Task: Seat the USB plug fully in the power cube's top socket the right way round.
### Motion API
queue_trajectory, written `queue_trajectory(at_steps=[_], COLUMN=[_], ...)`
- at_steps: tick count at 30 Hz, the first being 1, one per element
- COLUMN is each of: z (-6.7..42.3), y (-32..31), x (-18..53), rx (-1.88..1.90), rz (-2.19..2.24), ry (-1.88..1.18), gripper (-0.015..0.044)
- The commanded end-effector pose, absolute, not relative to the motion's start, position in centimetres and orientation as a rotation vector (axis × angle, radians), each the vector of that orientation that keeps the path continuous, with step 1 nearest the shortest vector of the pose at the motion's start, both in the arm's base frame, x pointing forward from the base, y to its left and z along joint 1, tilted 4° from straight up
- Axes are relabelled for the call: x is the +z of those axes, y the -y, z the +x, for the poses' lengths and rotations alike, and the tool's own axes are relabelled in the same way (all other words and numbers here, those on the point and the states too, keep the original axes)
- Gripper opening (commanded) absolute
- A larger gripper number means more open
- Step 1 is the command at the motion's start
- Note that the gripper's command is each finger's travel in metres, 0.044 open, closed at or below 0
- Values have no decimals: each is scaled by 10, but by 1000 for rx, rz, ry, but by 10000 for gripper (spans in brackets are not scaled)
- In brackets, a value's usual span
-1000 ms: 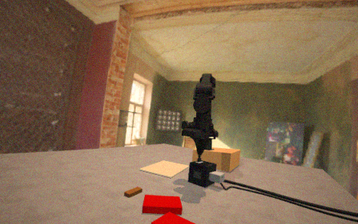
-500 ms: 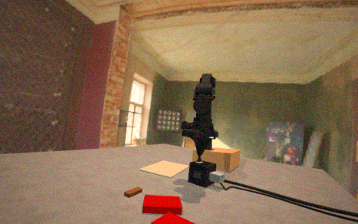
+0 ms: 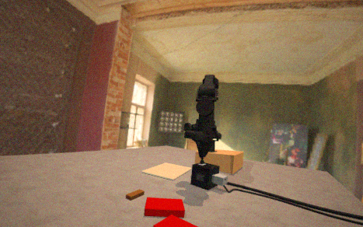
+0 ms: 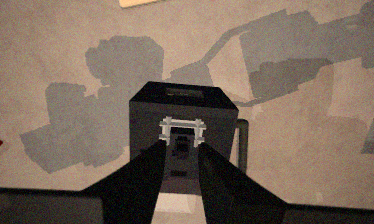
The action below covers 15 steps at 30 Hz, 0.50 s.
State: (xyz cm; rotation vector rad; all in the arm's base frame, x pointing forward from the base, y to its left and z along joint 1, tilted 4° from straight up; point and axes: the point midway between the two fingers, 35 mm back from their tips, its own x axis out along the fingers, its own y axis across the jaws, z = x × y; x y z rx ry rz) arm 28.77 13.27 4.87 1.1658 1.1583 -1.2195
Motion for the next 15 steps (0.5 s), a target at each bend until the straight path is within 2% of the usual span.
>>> queue_trajectory(at_steps=[1,15], z=[288,288], y=[-133,-133], x=[49,60], rx=[-1219,-1219], rz=[1166,1166], ry=[-1158,-1158], gripper=[95,95])
